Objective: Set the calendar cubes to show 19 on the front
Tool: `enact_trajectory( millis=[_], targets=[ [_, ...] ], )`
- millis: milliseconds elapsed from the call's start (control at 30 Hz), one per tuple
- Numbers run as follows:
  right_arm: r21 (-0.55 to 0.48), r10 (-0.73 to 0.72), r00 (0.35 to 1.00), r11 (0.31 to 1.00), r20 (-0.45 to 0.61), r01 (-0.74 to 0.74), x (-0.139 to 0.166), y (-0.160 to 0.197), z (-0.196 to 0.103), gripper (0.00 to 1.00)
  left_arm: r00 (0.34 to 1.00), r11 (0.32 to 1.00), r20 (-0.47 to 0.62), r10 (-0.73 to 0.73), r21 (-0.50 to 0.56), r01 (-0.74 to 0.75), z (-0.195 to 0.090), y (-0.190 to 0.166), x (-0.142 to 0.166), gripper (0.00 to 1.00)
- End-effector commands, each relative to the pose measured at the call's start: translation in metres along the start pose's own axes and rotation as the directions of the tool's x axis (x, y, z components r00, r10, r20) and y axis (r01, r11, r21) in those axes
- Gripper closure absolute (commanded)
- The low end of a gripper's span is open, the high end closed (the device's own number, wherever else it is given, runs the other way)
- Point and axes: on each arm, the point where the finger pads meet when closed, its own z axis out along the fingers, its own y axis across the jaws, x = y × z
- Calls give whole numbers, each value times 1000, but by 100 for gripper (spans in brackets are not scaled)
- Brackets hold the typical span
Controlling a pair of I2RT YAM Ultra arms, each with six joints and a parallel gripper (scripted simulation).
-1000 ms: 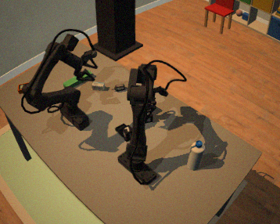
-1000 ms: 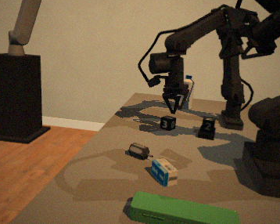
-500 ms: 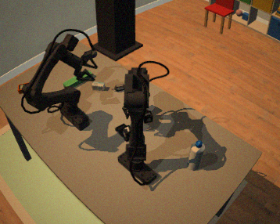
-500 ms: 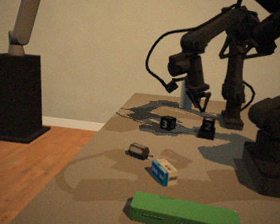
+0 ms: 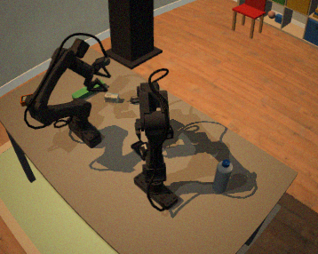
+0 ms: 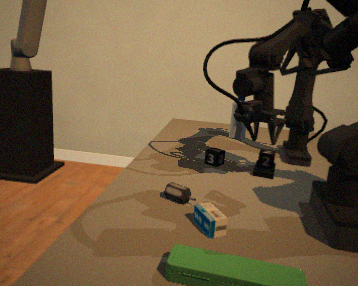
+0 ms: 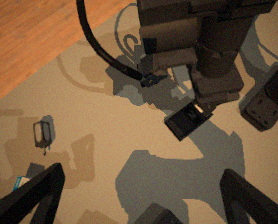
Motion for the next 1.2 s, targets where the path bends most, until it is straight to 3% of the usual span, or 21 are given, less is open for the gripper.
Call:
enact_trajectory(
  millis=[0,167,333,767,1167],
  targets=[
    [29,-154,985,988,82,152,-8,-2,-5,31,1000,1000,15,1,24,-1,-1,-8,-1,0],
    [114,-400,910,914,110,388,-8,5,2,31,1000,1000,15,1,24,-1,-1,-8,-1,0],
    [148,-504,858,860,100,488,-2,11,9,31,1000,1000,15,1,24,-1,-1,-8,-1,0],
    [135,-495,863,866,99,481,1,14,9,31,1000,1000,15,1,24,-1,-1,-8,-1,0],
    [128,-494,865,867,84,482,-5,12,29,31,1000,1000,15,1,24,-1,-1,-8,-1,0]
  ],
)
